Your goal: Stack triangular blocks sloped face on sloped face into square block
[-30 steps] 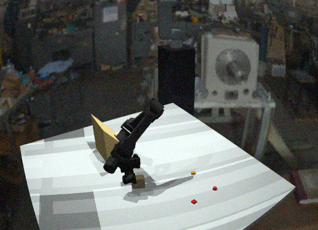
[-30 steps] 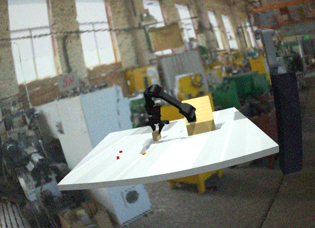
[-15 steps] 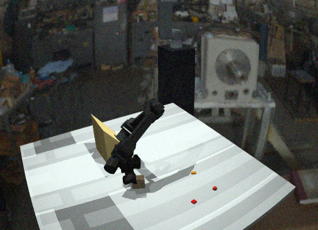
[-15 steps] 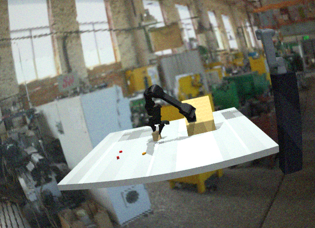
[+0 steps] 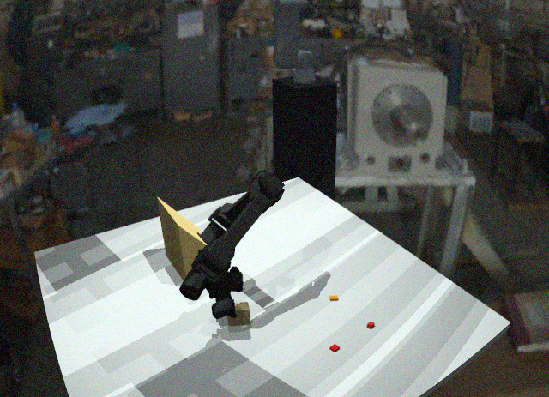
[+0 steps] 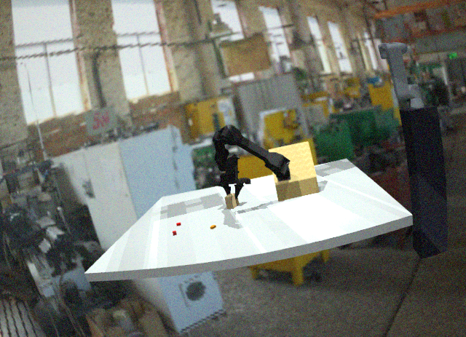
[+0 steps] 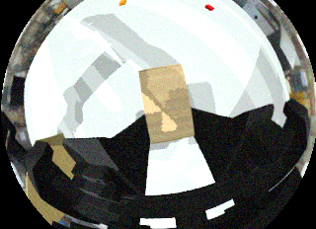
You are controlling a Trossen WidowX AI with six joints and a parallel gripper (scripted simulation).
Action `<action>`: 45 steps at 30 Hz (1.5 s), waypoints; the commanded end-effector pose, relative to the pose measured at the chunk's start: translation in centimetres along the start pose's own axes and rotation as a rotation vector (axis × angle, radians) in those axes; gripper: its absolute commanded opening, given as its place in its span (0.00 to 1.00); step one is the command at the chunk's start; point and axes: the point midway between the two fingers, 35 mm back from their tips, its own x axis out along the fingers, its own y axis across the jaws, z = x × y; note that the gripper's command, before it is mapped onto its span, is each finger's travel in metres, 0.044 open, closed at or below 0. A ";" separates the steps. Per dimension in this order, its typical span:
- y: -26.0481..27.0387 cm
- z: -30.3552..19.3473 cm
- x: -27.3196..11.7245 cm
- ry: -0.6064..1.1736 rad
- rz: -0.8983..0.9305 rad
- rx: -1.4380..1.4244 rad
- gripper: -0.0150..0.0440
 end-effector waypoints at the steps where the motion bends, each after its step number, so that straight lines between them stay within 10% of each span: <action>1: 0.0 0.1 0.0 -0.003 -0.003 0.002 0.25; 21: 0.0 0.1 0.1 -0.001 -0.002 0.001 0.25; 38: 0.0 0.0 0.2 0.000 0.000 0.000 1.00; 45: 0.0 0.0 0.2 0.000 0.000 0.000 1.00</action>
